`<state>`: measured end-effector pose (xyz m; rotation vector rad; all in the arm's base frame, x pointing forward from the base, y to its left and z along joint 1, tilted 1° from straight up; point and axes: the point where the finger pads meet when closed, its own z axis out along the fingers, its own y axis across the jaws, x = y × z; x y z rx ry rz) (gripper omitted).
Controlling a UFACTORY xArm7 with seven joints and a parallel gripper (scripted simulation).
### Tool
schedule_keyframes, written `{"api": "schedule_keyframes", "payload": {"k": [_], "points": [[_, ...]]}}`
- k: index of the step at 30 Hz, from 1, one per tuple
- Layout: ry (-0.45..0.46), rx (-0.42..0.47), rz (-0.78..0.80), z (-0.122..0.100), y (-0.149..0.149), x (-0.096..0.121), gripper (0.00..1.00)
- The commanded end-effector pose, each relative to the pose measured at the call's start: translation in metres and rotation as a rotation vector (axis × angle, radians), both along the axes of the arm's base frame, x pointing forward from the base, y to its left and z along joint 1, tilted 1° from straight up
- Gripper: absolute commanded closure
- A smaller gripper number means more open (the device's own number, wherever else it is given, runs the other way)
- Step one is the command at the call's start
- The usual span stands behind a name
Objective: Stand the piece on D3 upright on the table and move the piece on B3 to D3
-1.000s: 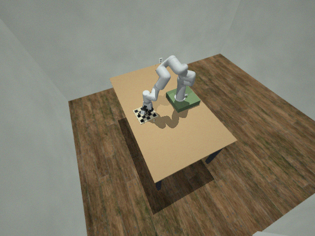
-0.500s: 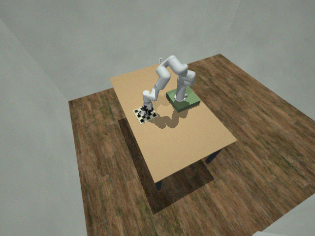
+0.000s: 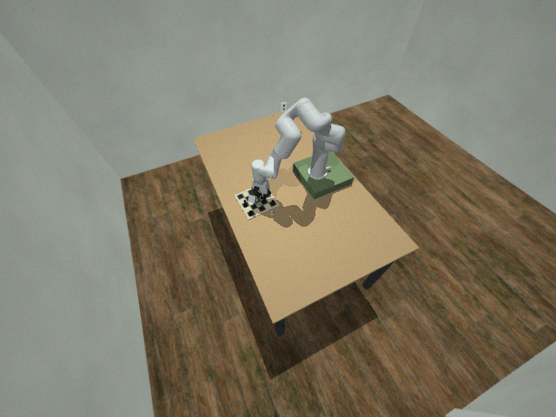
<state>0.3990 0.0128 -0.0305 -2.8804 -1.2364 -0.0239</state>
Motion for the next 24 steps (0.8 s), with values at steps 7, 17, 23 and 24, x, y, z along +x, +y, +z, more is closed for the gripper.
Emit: {"api": "schedule_keyframes", "payload": {"k": [7, 17, 23, 24], "points": [[-0.003, 0.001, 0.000, 0.0010, 0.0000, 0.0014, 1.00], [-0.003, 0.001, 0.000, 0.0010, 0.0000, 0.0014, 1.00], [-0.003, 0.001, 0.000, 0.0010, 0.0000, 0.0014, 1.00], [-0.003, 0.001, 0.000, 0.0010, 0.0000, 0.0014, 1.00]]}}
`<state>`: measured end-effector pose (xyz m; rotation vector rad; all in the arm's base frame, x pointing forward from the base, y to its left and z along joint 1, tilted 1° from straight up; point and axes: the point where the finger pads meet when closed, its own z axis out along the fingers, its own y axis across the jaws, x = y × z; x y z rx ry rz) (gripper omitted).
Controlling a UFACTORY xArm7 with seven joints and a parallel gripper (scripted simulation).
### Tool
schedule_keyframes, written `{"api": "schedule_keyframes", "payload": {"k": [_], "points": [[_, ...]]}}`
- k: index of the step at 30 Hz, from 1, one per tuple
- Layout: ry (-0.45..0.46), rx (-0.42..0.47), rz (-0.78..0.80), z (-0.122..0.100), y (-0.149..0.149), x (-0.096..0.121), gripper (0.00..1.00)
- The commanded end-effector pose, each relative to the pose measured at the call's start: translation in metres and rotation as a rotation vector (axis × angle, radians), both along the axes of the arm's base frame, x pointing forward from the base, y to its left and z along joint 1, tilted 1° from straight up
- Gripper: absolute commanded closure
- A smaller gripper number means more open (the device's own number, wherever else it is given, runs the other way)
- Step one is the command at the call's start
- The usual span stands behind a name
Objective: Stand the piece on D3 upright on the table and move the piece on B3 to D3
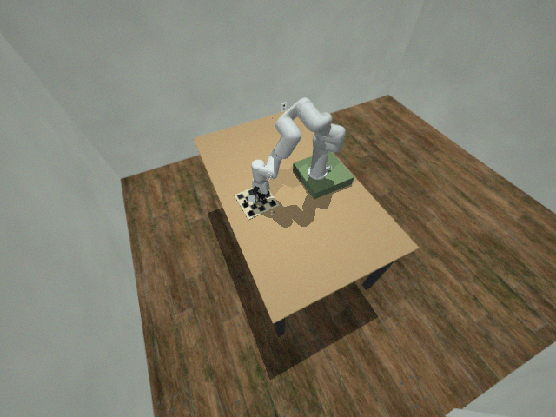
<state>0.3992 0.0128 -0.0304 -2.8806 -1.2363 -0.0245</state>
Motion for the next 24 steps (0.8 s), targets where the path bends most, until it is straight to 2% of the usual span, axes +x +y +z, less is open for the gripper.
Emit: {"api": "schedule_keyframes", "payload": {"k": [1, 15, 24], "points": [[-0.003, 0.001, 0.000, 0.001, 0.000, 0.001, 1.00], [-0.003, 0.001, 0.000, 0.002, 0.000, 0.001, 1.00], [-0.003, 0.001, 0.000, 0.033, 0.000, 0.001, 1.00]]}}
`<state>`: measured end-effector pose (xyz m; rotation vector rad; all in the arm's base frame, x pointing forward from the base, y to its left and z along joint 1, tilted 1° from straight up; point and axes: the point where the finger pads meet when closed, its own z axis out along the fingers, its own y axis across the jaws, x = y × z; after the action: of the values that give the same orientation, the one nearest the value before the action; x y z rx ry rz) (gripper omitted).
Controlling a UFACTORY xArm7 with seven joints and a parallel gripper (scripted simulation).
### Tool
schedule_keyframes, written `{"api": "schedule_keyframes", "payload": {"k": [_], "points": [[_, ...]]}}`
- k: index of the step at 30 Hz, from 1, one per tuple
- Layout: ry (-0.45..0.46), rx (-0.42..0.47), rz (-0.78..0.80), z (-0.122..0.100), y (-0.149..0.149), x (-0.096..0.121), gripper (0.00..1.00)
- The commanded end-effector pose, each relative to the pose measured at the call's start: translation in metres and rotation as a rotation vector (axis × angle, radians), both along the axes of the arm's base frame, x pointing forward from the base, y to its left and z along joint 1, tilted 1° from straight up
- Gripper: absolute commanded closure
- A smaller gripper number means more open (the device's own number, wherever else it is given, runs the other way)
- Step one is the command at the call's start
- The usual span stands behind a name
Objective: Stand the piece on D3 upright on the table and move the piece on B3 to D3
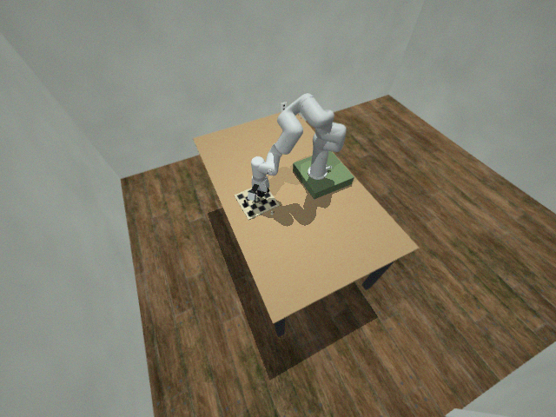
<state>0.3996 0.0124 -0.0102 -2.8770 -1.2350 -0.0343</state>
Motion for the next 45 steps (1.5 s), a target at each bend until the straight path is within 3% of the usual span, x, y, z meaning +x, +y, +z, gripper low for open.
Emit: {"api": "schedule_keyframes", "payload": {"k": [1, 7, 11, 27, 29, 31, 33, 35, 45], "points": [[0.001, -0.005, 0.000, 0.020, 0.000, 0.000, 1.00], [0.001, -0.005, 0.000, 0.059, -0.001, 0.000, 1.00], [0.001, -0.005, 0.000, 0.075, -0.001, -0.001, 1.00], [0.001, -0.006, 0.000, 0.081, -0.001, 0.000, 1.00], [-0.009, -0.018, 0.013, 0.088, -0.004, 0.017, 1.00], [-0.014, -0.026, 0.050, 0.093, -0.003, 0.047, 1.00], [-0.014, -0.026, 0.050, 0.093, -0.003, 0.047, 1.00], [-0.004, -0.013, 0.088, 0.086, 0.004, 0.069, 1.00], [0.000, -0.007, 0.098, 0.083, 0.006, 0.073, 1.00]]}}
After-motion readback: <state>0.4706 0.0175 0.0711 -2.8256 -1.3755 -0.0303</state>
